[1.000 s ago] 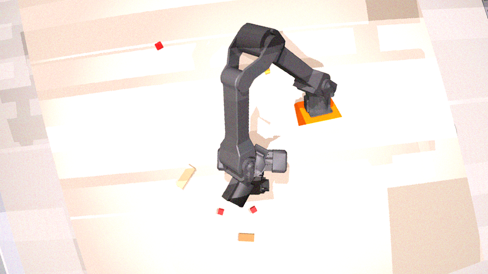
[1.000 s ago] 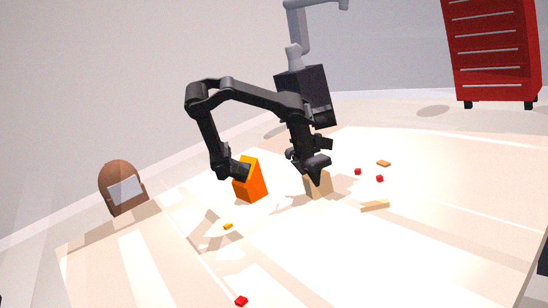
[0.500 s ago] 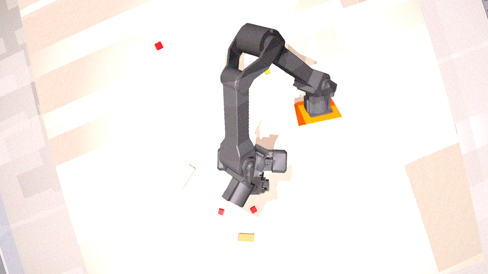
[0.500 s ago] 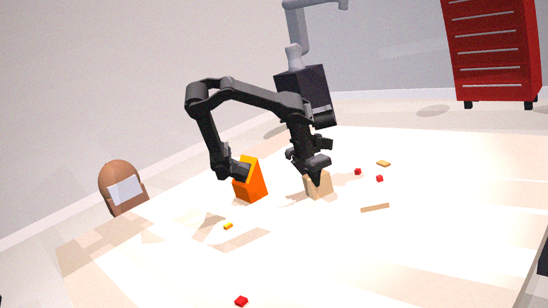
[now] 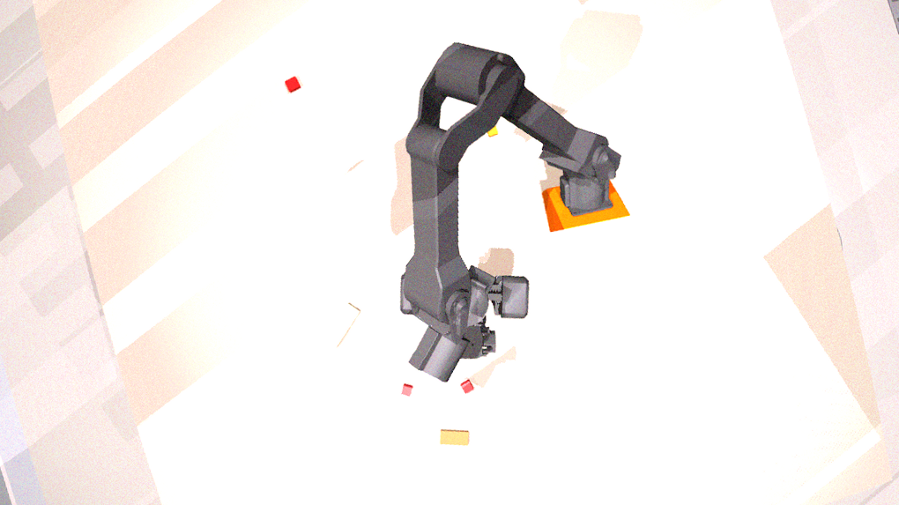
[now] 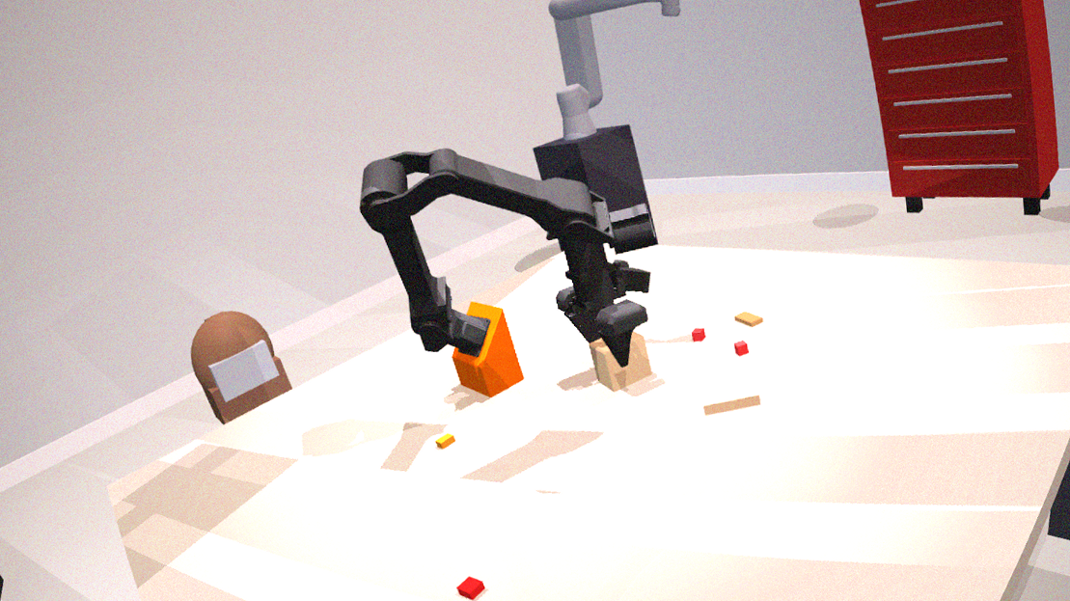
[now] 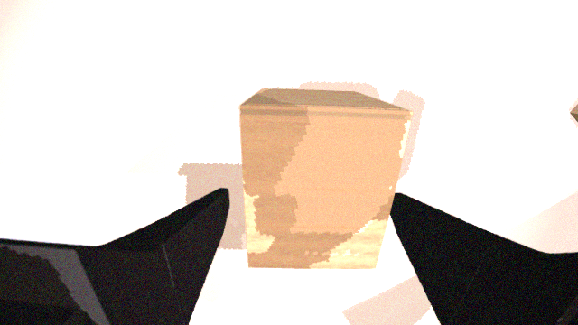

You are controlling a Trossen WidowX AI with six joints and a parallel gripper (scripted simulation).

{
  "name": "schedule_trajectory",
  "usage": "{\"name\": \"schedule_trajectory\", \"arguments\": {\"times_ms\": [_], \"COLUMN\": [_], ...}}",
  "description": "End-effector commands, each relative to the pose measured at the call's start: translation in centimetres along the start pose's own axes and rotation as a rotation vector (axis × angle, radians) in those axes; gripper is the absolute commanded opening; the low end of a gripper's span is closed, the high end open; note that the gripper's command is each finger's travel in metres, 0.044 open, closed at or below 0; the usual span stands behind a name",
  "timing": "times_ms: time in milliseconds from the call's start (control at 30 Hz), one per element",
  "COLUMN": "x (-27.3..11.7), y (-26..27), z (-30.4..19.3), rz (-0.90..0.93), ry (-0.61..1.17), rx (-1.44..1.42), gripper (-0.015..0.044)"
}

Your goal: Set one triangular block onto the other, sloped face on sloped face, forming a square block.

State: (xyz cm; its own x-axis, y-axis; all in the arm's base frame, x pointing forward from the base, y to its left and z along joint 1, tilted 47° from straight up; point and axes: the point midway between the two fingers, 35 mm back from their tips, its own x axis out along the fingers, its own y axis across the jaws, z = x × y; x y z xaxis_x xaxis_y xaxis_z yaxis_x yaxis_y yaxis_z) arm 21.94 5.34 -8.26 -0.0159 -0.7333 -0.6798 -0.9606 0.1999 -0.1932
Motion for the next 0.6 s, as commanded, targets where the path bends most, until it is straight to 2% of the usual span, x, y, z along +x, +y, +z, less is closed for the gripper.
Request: {"name": "schedule_trajectory", "arguments": {"times_ms": [0,200,267,433,567], "x": [0.0,-0.2,-1.9,-9.9,-11.1], "y": [0.0,0.0,-0.2,-0.1,0.0], "z": [0.0,0.0,0.3,0.2,0.1], "rz": [-0.001,0.0,0.0,0.002,0.002], "ry": [0.0,-0.001,-0.003,-0.005,-0.004], "rx": [0.0,0.0,-0.001,-0.002,-0.002], "gripper": [0.044,0.044,0.044,0.044,0.044]}}
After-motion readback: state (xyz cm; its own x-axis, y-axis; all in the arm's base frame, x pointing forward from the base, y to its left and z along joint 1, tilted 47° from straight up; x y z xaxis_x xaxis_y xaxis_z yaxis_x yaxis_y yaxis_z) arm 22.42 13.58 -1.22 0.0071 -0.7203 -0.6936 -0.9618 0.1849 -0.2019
